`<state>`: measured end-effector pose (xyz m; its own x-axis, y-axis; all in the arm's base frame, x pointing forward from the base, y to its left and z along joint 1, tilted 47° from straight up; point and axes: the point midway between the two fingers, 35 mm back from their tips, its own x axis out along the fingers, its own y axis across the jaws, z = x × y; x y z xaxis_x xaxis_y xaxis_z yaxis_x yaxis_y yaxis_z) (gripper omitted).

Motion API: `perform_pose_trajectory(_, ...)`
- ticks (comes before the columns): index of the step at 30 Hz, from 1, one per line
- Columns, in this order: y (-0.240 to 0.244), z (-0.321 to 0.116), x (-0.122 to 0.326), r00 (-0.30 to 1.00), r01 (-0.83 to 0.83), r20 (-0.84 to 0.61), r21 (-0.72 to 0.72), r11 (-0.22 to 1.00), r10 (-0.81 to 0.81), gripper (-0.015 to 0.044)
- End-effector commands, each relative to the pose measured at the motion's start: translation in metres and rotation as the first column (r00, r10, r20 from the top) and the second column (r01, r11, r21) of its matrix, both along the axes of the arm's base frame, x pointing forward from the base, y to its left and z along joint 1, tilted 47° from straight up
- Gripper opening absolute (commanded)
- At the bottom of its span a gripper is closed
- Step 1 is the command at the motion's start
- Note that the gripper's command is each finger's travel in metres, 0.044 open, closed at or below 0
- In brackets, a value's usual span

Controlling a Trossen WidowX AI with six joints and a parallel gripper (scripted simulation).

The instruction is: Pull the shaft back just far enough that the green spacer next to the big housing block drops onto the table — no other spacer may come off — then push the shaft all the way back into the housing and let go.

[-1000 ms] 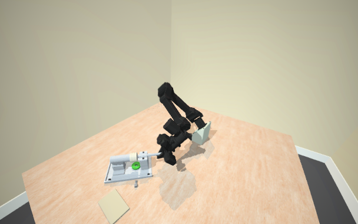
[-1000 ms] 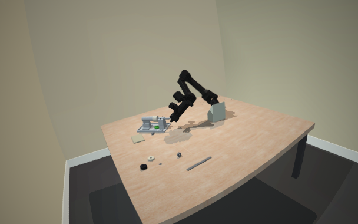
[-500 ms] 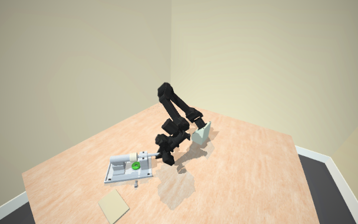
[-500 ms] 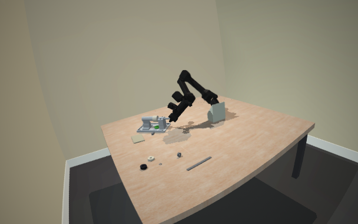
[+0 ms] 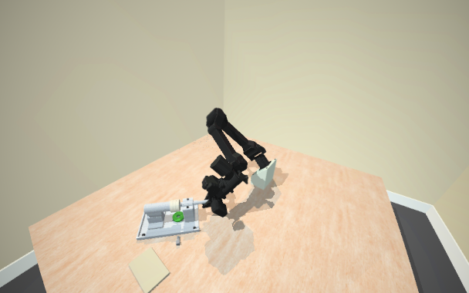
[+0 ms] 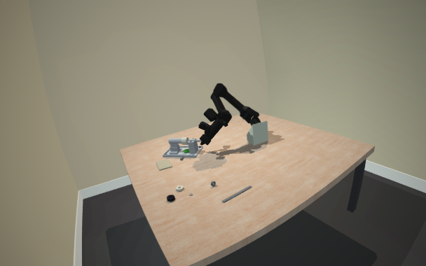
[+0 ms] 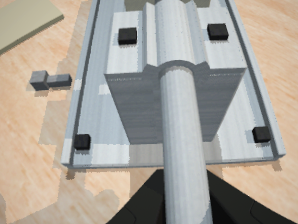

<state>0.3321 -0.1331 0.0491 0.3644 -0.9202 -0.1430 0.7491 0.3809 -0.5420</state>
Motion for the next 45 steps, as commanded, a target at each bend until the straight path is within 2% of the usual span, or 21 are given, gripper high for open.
perform_pose_trajectory(1,-0.0014,0.0015,0.0016,1.000,0.000,-0.002,-0.002,1.000,0.000,0.0000)
perform_pose_trajectory(45,-0.0101,0.0089,0.0111,1.000,0.000,-0.001,-0.002,1.000,0.000,0.0000)
